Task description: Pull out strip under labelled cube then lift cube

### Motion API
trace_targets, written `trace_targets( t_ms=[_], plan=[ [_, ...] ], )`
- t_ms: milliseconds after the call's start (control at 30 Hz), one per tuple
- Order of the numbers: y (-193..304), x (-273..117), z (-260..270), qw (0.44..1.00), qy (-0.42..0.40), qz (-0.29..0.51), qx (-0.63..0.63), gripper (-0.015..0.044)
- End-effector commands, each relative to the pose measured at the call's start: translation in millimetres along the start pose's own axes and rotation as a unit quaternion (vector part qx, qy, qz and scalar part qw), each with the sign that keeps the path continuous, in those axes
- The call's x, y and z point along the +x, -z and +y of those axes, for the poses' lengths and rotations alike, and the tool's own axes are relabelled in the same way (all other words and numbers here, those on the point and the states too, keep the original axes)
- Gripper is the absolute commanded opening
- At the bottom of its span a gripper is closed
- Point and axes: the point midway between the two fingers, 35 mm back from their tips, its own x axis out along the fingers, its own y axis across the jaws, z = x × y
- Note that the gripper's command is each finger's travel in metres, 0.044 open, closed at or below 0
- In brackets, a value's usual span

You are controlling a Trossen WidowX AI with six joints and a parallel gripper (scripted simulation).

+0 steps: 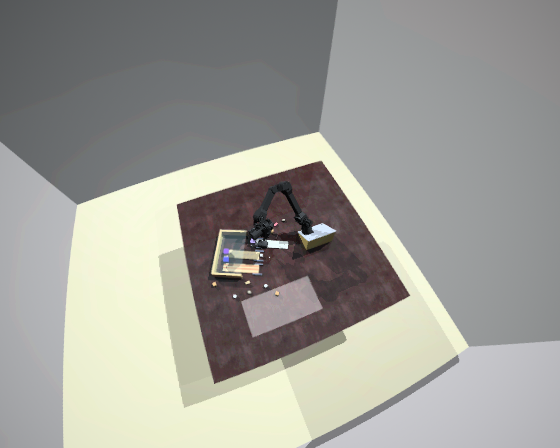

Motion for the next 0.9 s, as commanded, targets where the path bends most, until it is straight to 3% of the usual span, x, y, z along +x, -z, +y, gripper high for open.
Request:
trace_targets(
  t_ms=[0, 767, 867],
  plan=[
    [-15.1, -1.5, 2.1, 1.000, 0.002, -0.001, -0.001, 0.0440],
    [-95.0, -10.6, 14.4, 1.000, 0.001, -0.003, 0.001, 0.0440],
    [-95.2, -8.5, 14.6, 1.000, 0.001, -0.003, 0.001, 0.0361]
  ],
)
